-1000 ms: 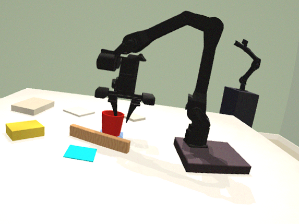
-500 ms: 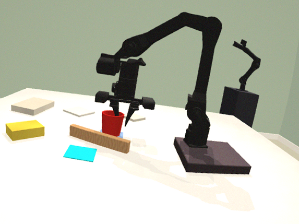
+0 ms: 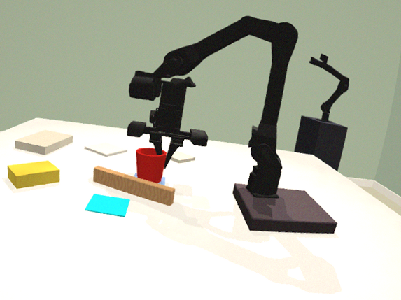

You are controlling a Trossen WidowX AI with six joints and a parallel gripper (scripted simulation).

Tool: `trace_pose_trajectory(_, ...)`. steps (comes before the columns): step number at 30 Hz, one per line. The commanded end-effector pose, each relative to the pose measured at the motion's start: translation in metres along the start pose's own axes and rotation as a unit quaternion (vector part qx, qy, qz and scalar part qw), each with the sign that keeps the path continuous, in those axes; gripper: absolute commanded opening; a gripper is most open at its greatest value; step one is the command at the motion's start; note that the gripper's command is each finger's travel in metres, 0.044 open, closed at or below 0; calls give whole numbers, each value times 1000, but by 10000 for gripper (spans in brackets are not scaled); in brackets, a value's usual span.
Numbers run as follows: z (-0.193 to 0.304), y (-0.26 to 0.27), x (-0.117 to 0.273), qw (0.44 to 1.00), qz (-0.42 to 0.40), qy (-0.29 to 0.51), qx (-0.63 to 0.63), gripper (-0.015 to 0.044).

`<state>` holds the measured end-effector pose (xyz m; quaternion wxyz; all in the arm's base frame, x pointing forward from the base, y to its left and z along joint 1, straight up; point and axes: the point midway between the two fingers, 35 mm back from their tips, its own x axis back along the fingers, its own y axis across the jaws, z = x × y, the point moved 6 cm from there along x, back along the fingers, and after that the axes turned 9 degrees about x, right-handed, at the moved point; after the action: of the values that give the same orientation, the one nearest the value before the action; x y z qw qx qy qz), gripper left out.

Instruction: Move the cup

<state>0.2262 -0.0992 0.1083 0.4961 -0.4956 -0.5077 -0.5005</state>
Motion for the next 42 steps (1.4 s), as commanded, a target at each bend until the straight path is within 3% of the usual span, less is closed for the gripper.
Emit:
trace_pose_trajectory(1, 0, 1, 6, 1000, 0, 0, 0, 0)
trace_pose_trajectory(18, 2, -1, 59, 1000, 1, -1, 0, 0)
trace_pose_trajectory(42, 3, -2, 57, 1000, 4, 2, 2, 0)
